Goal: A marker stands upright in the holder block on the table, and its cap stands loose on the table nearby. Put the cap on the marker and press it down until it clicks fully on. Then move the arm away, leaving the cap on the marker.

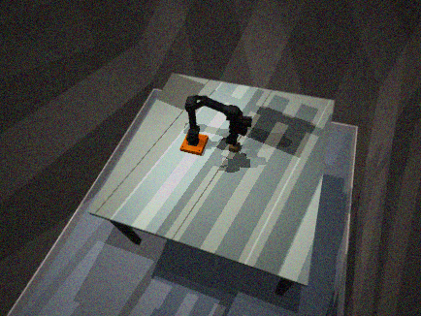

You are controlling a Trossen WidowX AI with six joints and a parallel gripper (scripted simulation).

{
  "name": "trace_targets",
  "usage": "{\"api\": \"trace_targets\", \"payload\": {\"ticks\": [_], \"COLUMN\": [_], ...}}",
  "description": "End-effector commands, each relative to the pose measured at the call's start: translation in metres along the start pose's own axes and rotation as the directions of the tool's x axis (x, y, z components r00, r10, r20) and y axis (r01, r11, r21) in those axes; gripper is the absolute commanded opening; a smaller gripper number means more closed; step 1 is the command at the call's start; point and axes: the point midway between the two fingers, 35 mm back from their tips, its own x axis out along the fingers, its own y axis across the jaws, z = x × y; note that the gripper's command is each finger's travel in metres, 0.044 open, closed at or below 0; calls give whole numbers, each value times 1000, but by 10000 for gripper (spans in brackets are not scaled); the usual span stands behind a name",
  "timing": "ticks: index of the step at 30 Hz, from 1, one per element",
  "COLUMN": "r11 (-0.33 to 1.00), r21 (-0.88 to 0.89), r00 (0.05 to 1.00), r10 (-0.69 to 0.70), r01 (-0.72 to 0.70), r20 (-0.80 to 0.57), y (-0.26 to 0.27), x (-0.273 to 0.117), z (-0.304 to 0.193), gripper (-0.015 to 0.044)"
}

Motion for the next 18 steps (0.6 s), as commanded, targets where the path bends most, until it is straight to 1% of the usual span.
{"api": "trace_targets", "payload": {"ticks": [1, 5, 7, 10, 18], "r11": [1000, 1000, 1000, 1000, 1000], "r21": [-1, 0, 0, 0, 0], "r00": [1000, 1000, 1000, 1000, 1000], "r10": [1, 2, 2, 2, 2], "r01": [-1, -2, -2, -2, -2], "r20": [12, 11, 11, 11, 11], "y": [1, 0, 0, 0, 0], "x": [-30, -78, -87, -87, -87], "z": [5, 3, 2, 2, 2], "gripper": [0, 0, 0, 0, 210]}}
